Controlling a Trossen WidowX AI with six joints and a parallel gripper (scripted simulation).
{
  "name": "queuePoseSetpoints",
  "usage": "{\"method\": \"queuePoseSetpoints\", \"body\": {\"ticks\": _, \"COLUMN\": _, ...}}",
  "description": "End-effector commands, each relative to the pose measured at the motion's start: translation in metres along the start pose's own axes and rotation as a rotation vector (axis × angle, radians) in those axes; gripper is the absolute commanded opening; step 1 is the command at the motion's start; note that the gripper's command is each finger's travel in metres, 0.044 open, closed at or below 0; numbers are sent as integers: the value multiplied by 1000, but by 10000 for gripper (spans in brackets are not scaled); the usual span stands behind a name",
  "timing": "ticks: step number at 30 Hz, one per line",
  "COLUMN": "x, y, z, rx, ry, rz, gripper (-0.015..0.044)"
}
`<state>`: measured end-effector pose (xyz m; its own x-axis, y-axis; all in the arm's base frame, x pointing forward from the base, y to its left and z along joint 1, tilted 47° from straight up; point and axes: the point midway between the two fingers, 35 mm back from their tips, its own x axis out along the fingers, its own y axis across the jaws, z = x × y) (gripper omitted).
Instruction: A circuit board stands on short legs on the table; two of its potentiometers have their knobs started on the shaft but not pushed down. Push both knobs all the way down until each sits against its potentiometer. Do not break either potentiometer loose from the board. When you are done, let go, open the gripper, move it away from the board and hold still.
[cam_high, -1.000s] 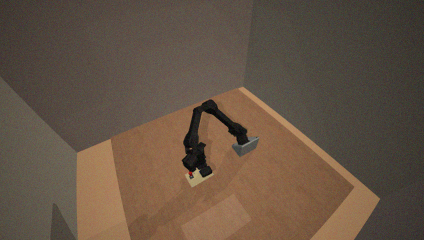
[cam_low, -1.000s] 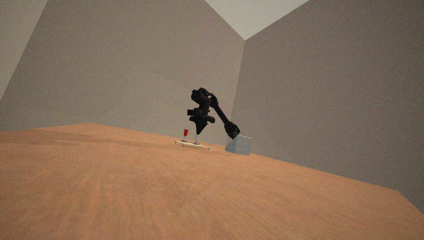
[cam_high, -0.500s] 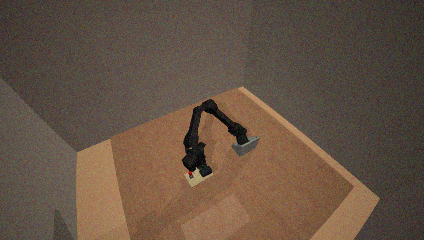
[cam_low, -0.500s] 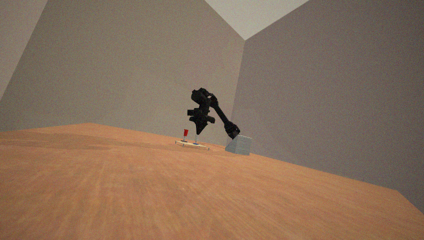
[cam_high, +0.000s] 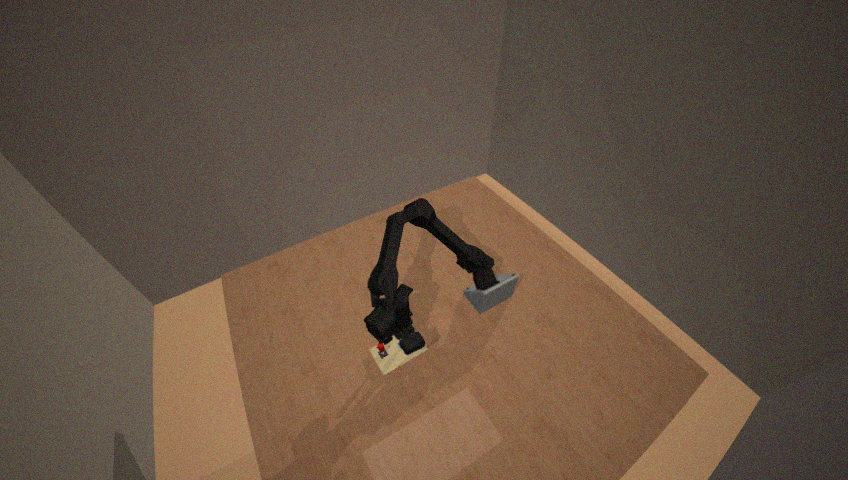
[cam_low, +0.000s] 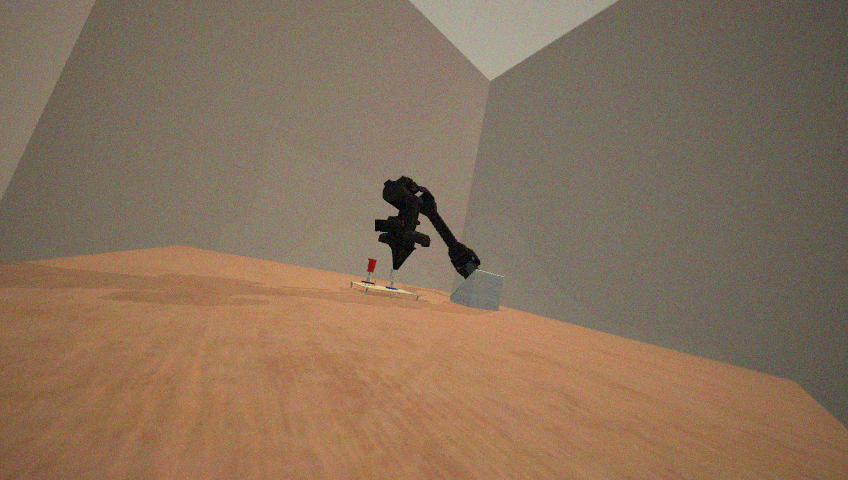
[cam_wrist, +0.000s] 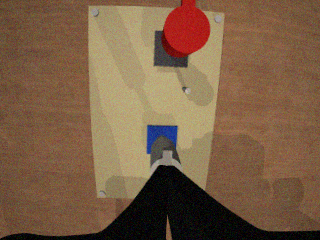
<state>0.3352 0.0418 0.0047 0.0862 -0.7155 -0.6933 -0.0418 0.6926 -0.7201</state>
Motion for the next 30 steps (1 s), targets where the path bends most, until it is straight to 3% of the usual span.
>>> {"method": "queuePoseSetpoints", "body": {"ticks": 1, "x": 16, "y": -3, "z": 2, "rx": 17, "ry": 21, "rz": -6, "gripper": 0}}
{"method": "queuePoseSetpoints", "body": {"ticks": 30, "x": 24, "y": -3, "z": 2, "rx": 17, "ry": 21, "rz": -7, "gripper": 0}}
